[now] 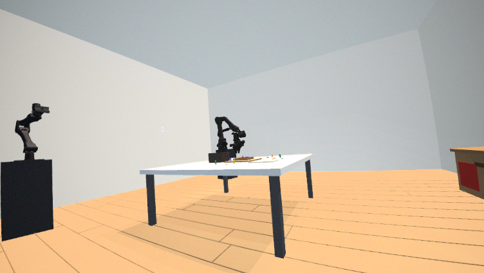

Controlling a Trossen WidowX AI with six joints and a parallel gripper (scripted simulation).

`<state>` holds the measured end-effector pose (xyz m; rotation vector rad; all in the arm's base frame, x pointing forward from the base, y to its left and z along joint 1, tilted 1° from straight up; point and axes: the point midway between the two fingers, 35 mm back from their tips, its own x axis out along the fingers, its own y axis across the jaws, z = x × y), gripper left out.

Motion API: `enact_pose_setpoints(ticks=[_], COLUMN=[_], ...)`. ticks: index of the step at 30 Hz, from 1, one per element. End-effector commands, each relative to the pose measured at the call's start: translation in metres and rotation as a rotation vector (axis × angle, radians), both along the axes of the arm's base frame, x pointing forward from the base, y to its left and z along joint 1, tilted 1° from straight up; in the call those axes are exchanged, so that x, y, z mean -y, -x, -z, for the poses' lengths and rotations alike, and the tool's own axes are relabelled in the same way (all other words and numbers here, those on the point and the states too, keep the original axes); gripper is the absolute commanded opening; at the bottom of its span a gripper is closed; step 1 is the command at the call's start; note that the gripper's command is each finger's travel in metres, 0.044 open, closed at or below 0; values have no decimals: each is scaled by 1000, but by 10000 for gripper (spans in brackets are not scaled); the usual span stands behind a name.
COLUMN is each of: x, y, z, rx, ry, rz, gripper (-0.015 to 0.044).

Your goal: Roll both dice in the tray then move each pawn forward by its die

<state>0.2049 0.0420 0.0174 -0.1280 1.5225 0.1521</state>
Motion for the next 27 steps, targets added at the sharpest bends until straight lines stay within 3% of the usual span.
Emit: enact_pose_setpoints(ticks=[1,27], x=[66,77], y=[24,28], z=[4,25], rx=[-18,-17], ry=[19,21], rz=[-372,-425], gripper=[200,200])
